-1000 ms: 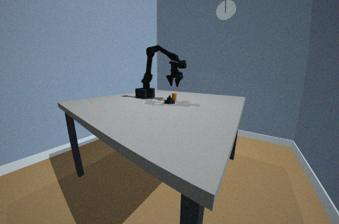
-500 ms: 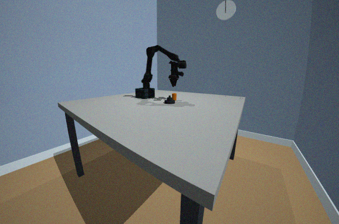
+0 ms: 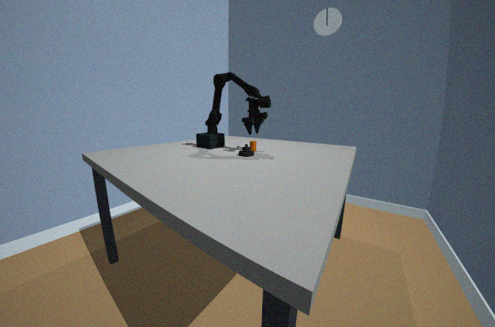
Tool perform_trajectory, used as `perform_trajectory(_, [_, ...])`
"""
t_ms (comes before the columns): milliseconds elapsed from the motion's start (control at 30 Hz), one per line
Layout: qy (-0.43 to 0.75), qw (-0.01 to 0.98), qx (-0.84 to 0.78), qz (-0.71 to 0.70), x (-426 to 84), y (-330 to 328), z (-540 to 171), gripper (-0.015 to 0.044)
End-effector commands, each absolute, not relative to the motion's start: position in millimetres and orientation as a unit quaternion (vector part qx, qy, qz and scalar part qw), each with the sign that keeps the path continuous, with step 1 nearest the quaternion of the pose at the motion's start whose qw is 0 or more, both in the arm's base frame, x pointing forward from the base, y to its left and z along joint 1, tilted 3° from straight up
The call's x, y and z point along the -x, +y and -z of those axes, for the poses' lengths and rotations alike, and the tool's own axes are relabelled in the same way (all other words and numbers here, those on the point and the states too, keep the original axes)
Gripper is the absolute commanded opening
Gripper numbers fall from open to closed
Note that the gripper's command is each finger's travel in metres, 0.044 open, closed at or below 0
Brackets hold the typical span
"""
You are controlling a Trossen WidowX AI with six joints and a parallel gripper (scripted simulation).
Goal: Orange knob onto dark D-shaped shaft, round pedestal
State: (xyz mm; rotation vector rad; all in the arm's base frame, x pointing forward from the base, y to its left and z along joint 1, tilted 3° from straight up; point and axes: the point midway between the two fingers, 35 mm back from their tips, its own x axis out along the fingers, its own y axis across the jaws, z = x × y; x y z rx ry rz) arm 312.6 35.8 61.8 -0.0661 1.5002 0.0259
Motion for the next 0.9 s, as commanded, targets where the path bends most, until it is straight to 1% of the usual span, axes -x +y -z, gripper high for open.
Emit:
perform_trajectory(0, [0.687, 0.726, 0.030, -0.007, -311, 34, -48, 0.0440])
perform_trajectory(867, [0.687, 0.726, 0.030, -0.007, -316, 33, -4, 0.0440])
